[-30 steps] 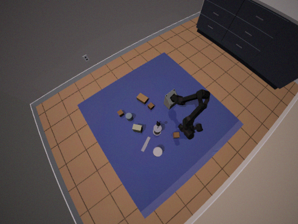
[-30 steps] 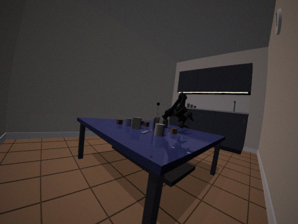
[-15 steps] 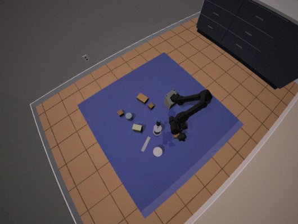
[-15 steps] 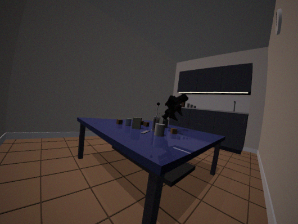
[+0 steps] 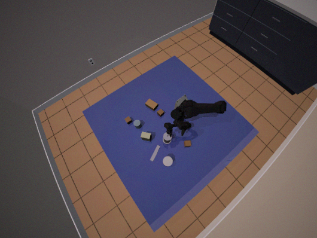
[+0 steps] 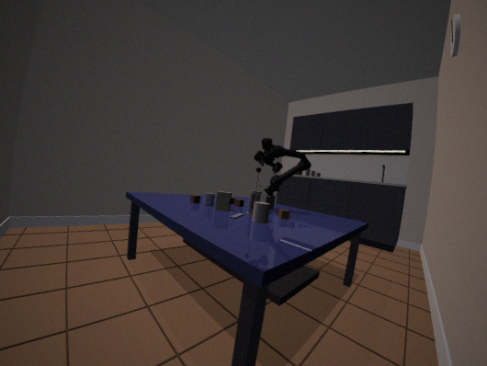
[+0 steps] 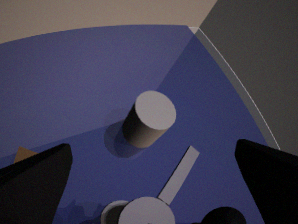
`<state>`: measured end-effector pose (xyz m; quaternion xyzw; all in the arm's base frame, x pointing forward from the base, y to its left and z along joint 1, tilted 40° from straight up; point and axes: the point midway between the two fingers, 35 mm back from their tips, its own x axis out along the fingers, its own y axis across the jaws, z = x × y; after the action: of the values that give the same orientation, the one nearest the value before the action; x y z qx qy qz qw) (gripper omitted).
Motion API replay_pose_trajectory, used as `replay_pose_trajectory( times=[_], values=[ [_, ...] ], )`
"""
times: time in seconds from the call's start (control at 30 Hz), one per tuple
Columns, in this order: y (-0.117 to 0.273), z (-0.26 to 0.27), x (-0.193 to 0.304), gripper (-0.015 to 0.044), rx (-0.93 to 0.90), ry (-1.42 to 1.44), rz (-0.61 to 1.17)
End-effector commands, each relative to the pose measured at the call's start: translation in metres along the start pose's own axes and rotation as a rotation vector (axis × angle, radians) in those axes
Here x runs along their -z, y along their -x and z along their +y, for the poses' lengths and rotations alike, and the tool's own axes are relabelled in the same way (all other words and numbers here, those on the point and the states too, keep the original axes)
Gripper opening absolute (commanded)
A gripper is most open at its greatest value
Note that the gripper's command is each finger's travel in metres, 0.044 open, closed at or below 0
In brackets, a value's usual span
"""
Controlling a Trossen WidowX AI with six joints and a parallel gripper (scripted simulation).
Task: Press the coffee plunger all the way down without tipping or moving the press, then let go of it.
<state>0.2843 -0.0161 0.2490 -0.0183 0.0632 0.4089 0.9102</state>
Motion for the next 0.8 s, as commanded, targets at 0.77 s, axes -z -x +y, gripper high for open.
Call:
replay_pose_trajectory(
  times=[0.77],
  values=[
    [0.047,-0.021,0.045,0.044,0.354,-0.675,-0.078]
  ],
)
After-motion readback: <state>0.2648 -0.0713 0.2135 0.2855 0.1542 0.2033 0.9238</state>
